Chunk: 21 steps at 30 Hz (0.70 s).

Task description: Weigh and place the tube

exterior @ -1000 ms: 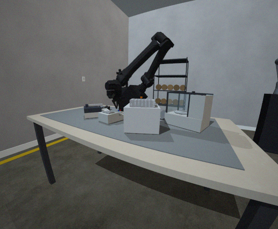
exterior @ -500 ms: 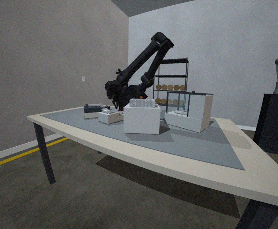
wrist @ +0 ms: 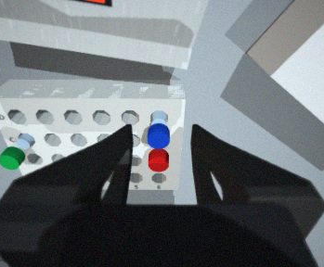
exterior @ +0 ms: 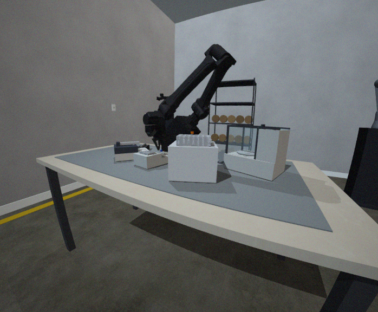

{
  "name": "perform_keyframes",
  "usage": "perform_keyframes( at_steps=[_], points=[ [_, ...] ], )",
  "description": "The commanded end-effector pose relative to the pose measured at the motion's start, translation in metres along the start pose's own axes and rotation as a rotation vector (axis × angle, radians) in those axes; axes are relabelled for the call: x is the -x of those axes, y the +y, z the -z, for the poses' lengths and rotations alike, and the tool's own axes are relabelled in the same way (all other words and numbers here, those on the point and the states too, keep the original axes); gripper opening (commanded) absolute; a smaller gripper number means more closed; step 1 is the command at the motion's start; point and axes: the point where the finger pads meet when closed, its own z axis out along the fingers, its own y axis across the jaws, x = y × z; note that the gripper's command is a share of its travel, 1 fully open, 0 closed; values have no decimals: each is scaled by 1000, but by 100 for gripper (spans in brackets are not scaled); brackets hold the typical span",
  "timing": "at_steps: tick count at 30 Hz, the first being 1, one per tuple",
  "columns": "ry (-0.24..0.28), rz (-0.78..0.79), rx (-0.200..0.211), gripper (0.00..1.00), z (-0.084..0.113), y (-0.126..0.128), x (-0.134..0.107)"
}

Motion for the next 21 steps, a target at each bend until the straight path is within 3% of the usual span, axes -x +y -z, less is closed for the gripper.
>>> perform_keyframes(
  at_steps=[1,13,21],
  points=[
    [-1,-12,2,36,-4,0,-3],
    [8,-10,3,36,-12,1,-4],
    [-13,-2,-2,36,-7,-1,4]
  ],
)
